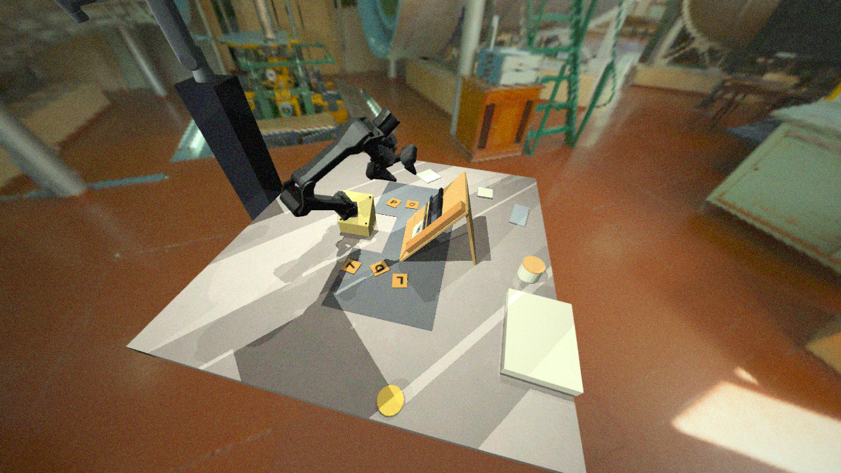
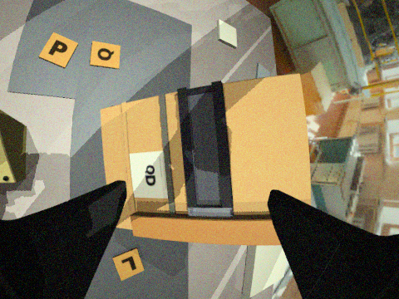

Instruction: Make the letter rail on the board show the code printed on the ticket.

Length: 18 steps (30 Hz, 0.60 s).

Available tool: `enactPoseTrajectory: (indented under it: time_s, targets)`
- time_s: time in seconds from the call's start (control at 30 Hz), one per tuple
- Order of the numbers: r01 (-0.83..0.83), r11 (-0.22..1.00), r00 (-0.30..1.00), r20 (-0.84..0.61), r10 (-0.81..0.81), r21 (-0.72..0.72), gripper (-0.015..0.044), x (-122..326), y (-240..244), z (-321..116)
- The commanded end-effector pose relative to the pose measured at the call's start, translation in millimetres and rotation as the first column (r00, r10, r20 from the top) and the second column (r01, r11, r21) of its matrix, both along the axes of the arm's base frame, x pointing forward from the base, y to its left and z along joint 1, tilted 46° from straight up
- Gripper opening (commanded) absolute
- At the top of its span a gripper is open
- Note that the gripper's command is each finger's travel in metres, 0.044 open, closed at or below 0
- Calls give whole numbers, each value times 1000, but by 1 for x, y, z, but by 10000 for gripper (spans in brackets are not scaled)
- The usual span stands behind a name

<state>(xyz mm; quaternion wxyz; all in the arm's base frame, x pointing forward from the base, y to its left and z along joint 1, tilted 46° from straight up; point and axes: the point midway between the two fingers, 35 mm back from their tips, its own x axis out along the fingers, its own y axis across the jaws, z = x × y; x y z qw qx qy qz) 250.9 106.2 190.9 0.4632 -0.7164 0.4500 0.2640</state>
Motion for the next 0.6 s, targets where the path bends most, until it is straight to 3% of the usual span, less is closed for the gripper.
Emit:
enactPoseTrajectory:
  time_s: [0.0,0.13,0.27,0.57]
  targets:
    - [297,947,944,112,-311,126,340,7,-31,-4]
    - [620,700,677,209,-706,355,340,10,-73,-11]
    - [740,331,253,213,-944,586,340,6,-114,-18]
    - [572,-116,-316,87,-945,812,340,-7,-162,-26]
